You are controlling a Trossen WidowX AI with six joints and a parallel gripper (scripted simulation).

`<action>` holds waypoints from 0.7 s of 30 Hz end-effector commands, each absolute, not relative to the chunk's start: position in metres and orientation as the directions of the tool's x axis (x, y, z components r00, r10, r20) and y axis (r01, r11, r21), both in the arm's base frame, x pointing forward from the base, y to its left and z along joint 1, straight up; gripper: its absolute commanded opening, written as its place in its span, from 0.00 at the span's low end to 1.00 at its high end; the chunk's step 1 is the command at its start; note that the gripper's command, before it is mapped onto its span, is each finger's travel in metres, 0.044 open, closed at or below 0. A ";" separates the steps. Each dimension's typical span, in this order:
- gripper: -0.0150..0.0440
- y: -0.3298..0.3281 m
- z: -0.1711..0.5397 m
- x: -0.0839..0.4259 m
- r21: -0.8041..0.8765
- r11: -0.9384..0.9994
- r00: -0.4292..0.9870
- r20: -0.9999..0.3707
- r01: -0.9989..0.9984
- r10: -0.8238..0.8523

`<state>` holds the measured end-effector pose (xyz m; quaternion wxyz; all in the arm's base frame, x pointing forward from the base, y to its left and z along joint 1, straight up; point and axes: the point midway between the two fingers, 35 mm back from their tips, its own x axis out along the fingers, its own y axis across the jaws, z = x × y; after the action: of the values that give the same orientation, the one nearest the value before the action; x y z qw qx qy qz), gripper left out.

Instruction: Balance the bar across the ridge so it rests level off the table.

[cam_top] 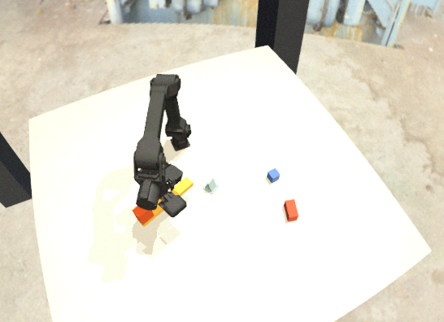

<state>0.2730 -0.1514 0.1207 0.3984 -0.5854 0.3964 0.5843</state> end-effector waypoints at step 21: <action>0.25 -0.102 0.147 0.276 -0.021 -0.102 0.022 -1.000 -0.995 -0.008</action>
<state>0.2781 -0.1145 0.1439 0.4592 -0.5458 0.4533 0.5346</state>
